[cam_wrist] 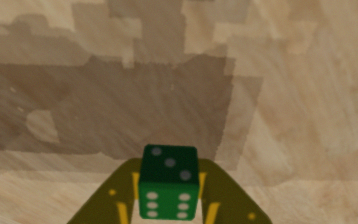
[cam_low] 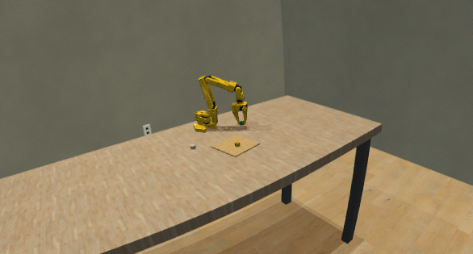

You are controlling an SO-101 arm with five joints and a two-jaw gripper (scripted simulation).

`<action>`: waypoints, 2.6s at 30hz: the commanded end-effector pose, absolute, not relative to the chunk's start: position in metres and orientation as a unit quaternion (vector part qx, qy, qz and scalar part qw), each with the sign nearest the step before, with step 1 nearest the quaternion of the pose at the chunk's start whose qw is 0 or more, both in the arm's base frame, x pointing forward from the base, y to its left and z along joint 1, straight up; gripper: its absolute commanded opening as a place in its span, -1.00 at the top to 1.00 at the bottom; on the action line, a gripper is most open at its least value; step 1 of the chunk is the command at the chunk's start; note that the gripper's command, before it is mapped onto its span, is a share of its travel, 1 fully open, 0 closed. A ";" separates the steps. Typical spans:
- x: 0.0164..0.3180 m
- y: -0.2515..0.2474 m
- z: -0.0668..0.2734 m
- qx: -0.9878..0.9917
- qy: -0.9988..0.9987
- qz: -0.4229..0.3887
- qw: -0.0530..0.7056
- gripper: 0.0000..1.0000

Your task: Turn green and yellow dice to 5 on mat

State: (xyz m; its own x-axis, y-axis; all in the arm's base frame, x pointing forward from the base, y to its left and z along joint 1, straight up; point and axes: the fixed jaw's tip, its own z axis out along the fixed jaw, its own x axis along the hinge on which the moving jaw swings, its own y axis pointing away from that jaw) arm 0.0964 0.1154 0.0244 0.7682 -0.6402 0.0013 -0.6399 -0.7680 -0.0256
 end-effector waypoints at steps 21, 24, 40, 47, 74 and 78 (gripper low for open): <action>0.097 0.120 0.017 -0.941 0.338 -0.008 0.023 1.00; 0.097 0.120 0.017 -0.941 0.338 -0.008 0.023 1.00; 0.098 0.120 0.011 -0.941 0.338 -0.008 0.023 1.00; 0.098 0.120 0.010 -0.941 0.338 -0.008 0.023 1.00; 0.098 0.120 0.007 -0.941 0.338 -0.008 0.023 1.00; 0.098 0.120 0.007 -0.941 0.338 -0.008 0.023 1.00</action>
